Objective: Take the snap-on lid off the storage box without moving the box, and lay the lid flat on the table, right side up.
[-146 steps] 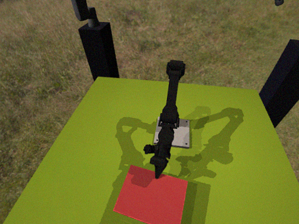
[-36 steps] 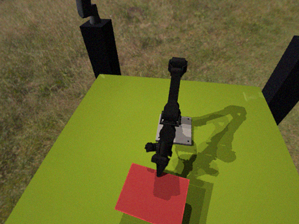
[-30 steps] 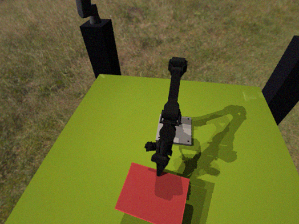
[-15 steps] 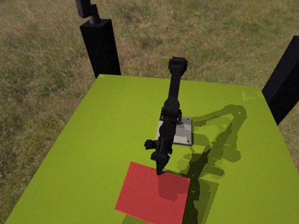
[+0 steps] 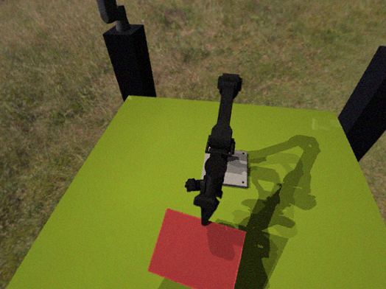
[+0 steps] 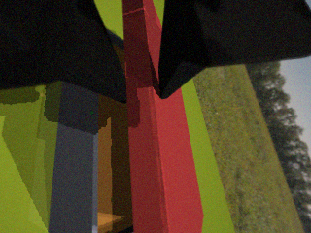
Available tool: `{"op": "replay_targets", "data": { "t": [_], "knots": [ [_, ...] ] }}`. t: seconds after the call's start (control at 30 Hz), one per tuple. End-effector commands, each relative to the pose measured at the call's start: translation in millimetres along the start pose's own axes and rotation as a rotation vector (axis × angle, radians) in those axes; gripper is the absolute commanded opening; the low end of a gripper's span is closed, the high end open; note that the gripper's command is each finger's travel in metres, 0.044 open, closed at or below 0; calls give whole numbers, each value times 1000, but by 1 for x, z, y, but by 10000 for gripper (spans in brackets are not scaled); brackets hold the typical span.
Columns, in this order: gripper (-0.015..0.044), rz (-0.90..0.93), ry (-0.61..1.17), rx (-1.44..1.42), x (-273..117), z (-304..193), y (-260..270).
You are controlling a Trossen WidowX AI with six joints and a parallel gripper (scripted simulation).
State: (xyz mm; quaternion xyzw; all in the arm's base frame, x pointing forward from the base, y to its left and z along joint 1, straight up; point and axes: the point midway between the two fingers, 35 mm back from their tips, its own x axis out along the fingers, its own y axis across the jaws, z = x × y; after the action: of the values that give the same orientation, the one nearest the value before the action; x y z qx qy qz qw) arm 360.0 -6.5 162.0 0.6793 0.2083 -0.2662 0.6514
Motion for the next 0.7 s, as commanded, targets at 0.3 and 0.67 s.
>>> {"op": "replay_targets", "data": {
  "t": [0.3,0.67],
  "knots": [
    [0,13,4,-2,-6,-1,25],
    [0,14,4,-2,-8,-1,42]
  ]
}}
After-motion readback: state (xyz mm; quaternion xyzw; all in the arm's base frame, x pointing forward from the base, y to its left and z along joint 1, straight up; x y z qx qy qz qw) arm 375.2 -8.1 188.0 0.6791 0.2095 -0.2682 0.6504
